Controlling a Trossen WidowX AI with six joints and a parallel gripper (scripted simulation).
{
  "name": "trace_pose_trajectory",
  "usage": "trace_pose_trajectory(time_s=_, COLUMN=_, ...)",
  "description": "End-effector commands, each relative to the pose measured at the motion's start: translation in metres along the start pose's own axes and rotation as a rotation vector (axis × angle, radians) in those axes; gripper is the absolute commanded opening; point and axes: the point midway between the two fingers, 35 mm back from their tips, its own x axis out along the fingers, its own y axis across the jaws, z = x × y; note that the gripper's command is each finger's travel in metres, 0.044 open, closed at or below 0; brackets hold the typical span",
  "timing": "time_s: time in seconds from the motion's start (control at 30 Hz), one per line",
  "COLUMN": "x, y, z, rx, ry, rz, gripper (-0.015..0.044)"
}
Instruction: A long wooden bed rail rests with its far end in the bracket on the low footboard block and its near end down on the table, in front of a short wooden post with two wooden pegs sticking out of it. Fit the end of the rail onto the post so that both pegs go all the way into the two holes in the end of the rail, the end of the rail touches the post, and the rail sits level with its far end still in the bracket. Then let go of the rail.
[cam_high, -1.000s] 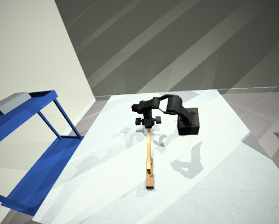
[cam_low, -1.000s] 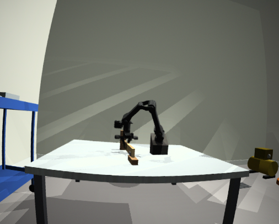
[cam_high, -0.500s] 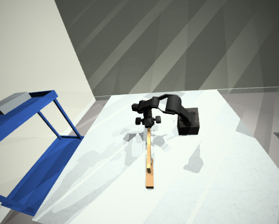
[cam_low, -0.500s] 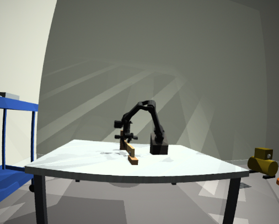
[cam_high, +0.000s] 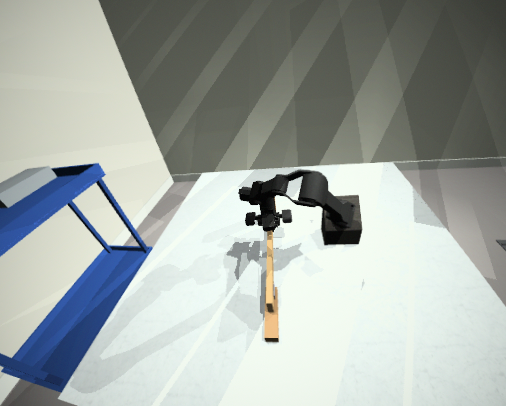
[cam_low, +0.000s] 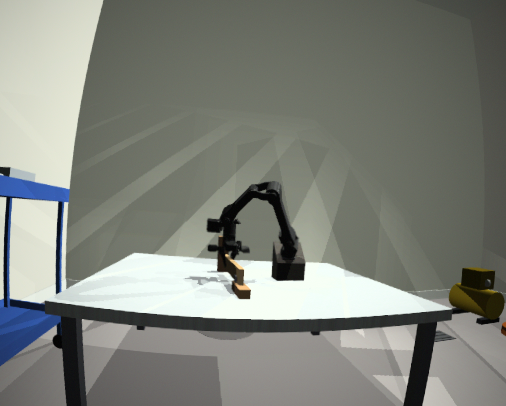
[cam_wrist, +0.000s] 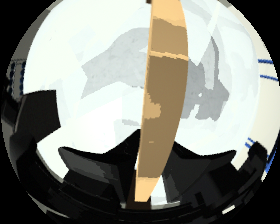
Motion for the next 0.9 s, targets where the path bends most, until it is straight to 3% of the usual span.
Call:
trace_pose_trajectory(time_s=0.0, x=-0.0021, y=-0.0012, z=-0.0026, rx=-0.002, ry=0.002, rz=-0.007, gripper=0.0000)
trace_pose_trajectory(time_s=0.87, x=-0.0019, y=-0.0008, z=-0.0101, rx=-0.002, ry=0.002, rz=-0.007, gripper=0.0000)
